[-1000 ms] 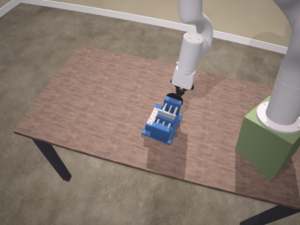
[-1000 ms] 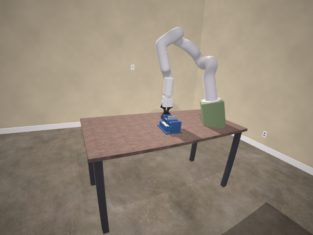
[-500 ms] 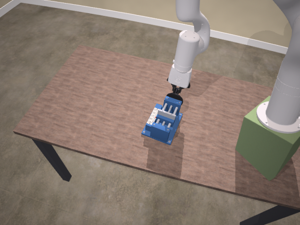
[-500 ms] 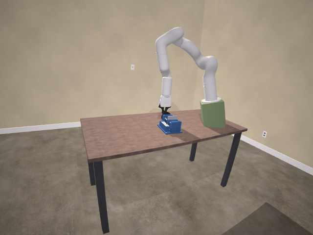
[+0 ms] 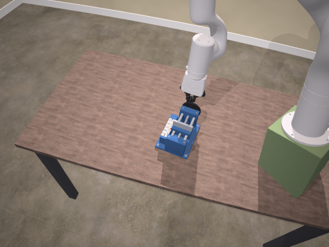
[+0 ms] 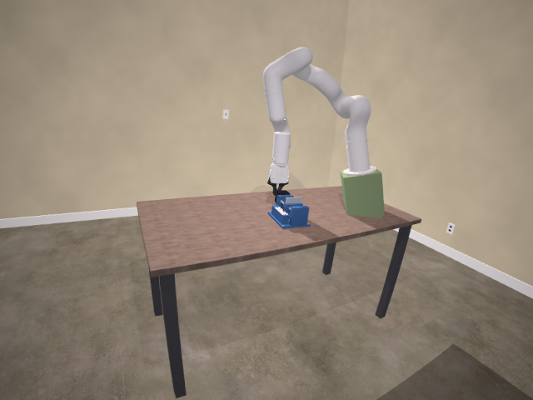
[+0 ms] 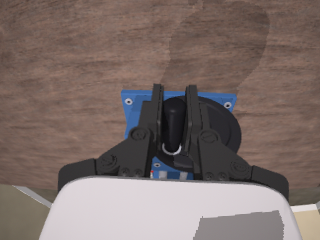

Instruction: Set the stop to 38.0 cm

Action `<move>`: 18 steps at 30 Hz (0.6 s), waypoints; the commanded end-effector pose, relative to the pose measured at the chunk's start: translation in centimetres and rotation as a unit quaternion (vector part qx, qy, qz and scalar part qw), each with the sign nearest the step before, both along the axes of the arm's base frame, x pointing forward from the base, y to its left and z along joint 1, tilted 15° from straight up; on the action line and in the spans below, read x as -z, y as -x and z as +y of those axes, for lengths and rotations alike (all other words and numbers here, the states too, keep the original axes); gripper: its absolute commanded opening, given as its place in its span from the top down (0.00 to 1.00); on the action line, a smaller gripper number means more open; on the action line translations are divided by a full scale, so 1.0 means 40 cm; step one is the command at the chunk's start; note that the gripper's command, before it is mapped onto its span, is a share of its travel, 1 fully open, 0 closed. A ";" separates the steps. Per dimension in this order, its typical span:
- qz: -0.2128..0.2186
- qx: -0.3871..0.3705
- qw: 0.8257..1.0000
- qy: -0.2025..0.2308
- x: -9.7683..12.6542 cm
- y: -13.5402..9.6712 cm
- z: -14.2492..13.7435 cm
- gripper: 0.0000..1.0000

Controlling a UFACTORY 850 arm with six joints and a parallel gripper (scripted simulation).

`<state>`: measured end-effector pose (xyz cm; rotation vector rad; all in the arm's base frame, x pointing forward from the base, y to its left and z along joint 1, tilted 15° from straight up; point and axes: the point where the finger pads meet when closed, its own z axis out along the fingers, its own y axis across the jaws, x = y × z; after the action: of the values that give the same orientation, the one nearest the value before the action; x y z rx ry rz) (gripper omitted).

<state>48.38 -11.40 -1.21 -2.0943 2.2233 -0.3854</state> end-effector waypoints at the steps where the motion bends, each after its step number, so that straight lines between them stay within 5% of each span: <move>1: 0.000 0.000 1.000 0.000 0.005 -0.011 -0.002 0.94; 18: 0.000 0.000 1.000 0.000 0.028 -0.034 -0.006 0.94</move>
<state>49.59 -11.61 -2.12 -2.0948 2.2240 -0.3855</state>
